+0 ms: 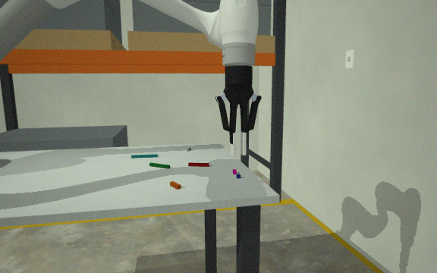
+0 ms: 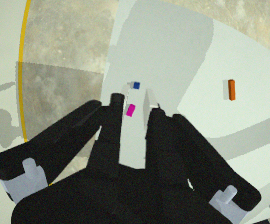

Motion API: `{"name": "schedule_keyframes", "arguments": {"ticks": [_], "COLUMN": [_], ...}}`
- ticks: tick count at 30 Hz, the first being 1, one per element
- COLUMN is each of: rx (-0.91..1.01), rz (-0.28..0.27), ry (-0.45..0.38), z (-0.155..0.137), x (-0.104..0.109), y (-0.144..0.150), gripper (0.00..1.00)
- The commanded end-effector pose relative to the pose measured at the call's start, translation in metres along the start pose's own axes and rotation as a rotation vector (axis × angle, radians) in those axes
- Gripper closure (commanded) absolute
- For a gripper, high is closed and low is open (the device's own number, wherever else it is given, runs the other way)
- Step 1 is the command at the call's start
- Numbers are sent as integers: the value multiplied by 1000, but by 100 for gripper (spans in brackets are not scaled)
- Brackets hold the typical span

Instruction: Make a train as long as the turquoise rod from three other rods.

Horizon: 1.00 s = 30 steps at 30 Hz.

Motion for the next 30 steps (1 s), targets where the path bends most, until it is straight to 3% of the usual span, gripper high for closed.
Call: {"name": "schedule_keyframes", "arguments": {"ticks": [1,30], "rx": [0,0], "rz": [0,0], "ry": [0,0], "z": [0,0], "x": [0,-29], "y": [0,0], "gripper": [77,77]}}
Point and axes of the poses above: the point where the finger pads meet when closed, its own x axis back along the fingers, its own y axis across the jaws, z = x × y, the point moved 7 cm from there along x, back along the fingers, and after that the axes turned 13 degrees about -x, right-handed, at the moved point
